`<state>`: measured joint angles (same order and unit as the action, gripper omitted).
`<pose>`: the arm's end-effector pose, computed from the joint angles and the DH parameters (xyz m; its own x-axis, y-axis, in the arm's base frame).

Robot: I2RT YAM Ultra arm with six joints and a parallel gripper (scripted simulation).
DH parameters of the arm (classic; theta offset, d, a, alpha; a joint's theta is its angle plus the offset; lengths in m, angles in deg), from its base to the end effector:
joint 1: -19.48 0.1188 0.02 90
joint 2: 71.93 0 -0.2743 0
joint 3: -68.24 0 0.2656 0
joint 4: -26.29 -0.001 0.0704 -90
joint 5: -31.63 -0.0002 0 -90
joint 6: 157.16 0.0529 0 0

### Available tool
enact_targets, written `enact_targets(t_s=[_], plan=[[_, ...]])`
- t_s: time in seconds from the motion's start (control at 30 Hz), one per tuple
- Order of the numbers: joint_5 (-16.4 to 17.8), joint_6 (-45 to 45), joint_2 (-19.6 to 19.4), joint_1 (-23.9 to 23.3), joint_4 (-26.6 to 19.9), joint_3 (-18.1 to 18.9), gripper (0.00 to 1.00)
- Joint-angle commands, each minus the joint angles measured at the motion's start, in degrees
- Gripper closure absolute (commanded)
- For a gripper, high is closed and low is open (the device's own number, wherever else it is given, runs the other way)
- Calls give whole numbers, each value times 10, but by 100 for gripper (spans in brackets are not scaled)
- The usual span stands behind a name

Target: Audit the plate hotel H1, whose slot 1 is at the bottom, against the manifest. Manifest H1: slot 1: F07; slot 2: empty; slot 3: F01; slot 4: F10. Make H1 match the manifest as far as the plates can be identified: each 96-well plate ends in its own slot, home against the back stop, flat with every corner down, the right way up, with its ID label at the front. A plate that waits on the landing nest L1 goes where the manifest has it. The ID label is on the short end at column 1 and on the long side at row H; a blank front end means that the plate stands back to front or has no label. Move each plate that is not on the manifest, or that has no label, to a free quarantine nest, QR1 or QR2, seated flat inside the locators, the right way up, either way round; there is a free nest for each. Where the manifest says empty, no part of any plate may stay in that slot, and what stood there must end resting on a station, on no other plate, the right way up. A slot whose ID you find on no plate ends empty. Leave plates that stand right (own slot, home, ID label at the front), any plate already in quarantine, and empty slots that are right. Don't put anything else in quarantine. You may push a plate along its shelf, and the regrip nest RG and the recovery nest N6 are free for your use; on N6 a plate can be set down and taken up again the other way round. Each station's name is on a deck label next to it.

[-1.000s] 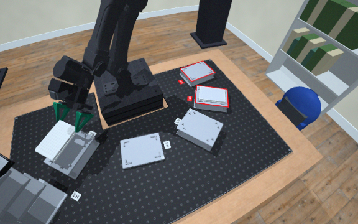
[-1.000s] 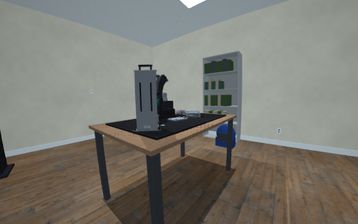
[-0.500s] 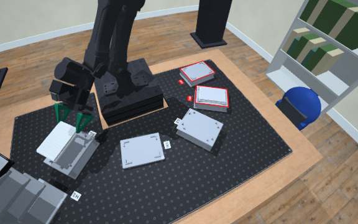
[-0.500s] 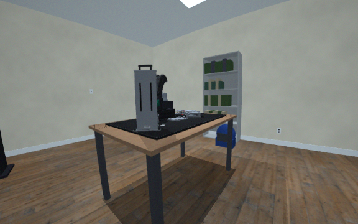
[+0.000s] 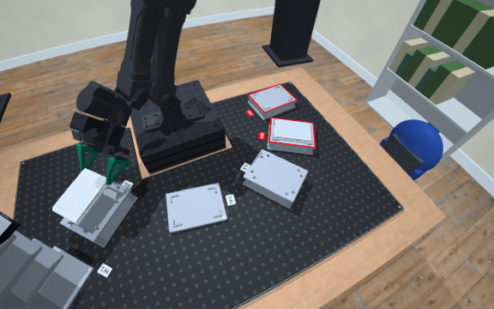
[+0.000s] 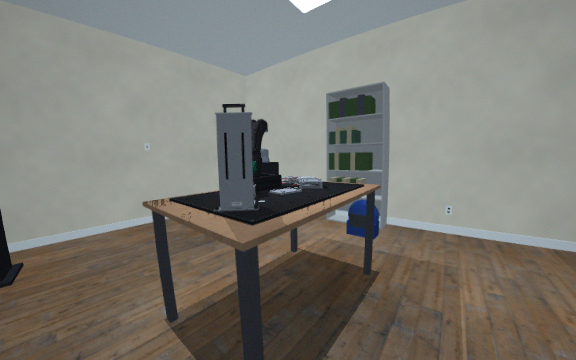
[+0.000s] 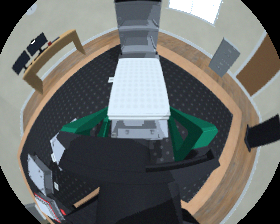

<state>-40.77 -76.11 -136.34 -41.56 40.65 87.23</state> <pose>0.1075 -0.1592 0.1145 -0.3570 0.3389 -0.8705 0.6611 0.7500 0.0208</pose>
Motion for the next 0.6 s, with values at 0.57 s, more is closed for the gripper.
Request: enact_targets(t_s=[0.57], plan=[[1,0,-40,1,75,-9,14]])
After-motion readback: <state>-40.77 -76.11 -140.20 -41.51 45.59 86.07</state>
